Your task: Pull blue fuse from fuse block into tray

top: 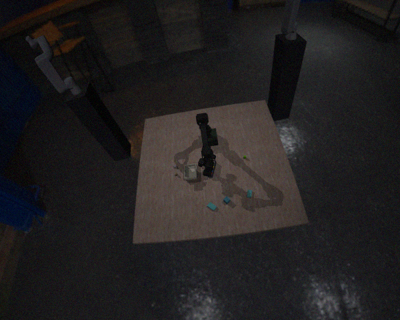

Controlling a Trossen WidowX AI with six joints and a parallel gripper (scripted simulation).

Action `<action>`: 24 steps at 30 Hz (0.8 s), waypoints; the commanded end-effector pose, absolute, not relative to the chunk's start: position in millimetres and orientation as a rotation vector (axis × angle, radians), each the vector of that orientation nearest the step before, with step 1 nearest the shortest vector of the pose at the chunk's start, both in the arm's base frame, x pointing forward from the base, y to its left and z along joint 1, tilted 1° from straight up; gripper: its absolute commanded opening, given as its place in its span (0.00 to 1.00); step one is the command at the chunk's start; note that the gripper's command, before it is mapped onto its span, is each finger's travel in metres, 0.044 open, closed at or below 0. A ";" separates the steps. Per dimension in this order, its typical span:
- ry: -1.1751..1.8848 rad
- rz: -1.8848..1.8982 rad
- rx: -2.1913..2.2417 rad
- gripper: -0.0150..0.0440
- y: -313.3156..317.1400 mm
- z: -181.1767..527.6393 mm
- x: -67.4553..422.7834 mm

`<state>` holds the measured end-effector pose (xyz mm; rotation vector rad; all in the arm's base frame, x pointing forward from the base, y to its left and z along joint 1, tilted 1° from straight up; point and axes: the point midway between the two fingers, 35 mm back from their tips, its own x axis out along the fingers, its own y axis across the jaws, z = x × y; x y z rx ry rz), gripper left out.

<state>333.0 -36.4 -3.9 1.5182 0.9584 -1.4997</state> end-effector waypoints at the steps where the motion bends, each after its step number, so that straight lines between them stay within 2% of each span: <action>1: 0.959 -1.496 1.520 0.25 -36.3 -0.7 334.0; 24: 0.961 -1.495 1.519 0.25 -36.1 10.7 334.0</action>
